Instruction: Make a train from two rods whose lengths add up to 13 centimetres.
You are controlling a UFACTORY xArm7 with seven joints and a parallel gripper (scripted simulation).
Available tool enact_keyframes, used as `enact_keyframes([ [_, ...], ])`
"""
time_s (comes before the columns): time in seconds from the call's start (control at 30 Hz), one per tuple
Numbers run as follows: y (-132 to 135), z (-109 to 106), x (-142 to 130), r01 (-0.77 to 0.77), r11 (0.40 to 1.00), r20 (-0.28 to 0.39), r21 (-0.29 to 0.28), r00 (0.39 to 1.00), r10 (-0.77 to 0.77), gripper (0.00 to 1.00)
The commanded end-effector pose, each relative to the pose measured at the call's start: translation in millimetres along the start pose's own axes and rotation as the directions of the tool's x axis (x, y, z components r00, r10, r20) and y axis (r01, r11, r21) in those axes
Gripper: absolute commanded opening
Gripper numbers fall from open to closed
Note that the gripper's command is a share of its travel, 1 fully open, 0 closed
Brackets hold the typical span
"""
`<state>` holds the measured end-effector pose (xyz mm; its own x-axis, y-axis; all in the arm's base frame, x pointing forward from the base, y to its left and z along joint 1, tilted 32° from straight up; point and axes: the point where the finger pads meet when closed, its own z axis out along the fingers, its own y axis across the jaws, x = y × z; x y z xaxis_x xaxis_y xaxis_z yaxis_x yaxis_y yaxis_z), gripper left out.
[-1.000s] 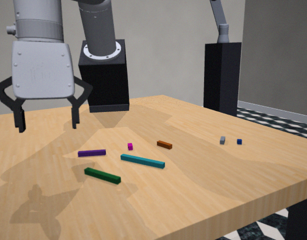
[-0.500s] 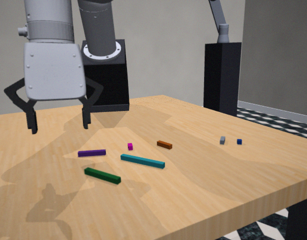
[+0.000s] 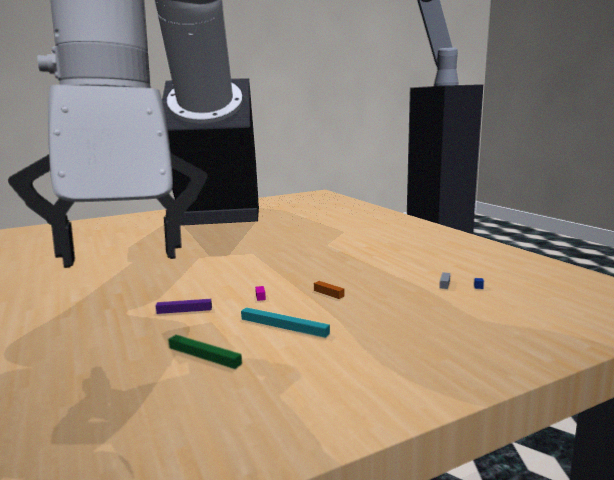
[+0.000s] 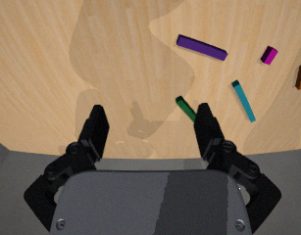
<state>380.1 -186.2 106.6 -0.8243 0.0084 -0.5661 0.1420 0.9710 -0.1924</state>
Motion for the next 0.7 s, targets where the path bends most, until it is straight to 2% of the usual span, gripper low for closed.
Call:
enact_keyframes([
  [0.0,0,0,-1,0.000,1.000,0.001,0.006,1.000,0.000,1.00],
  [0.43,0,0,-1,0.000,1.000,0.001,0.006,1.000,0.000,1.00],
  [0.5,40,2,-9,0.026,1.000,-0.007,-0.008,1.000,-0.026,1.00],
  [0.57,52,3,-10,0.034,0.999,-0.010,-0.013,0.999,-0.034,1.00],
  [0.67,88,2,-11,0.054,0.998,-0.021,-0.027,0.998,-0.055,1.00],
])
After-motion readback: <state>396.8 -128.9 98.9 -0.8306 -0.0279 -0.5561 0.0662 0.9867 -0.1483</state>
